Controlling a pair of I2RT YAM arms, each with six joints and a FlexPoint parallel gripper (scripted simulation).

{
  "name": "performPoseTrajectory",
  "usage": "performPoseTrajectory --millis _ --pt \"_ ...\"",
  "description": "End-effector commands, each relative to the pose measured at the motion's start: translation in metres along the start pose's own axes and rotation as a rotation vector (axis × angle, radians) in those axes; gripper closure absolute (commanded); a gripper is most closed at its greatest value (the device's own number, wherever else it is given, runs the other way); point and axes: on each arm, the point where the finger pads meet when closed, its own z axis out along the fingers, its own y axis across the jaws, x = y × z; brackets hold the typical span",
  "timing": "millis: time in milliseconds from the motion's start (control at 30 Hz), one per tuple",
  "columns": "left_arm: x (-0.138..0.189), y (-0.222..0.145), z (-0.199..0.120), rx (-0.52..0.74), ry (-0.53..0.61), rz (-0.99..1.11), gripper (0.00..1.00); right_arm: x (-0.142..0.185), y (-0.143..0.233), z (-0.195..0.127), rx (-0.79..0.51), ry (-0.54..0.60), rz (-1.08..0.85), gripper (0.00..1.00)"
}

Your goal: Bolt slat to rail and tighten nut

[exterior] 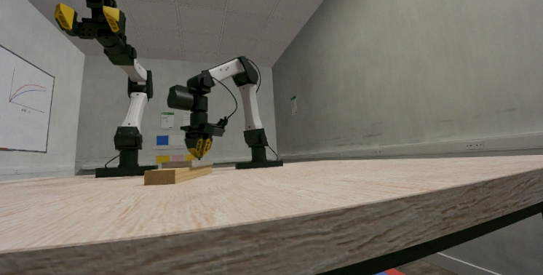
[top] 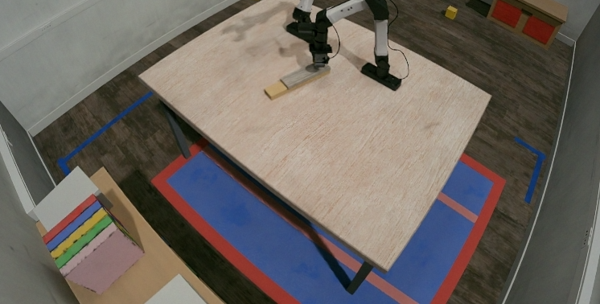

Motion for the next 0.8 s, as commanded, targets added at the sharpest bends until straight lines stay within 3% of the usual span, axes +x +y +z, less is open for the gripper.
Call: performPoseTrajectory --millis 0,767 --pt "-0.0012 -0.0020 0.0041 0.005 -0.011 0.036 0.86 -0.0077 0.0019 -0.0010 -0.012 -0.024 -0.003 0.00" --pt "-0.0011 -0.0021 0.0042 0.002 -0.011 0.455 0.86 -0.0077 0.0019 -0.0010 -0.012 -0.024 -0.003 0.00"
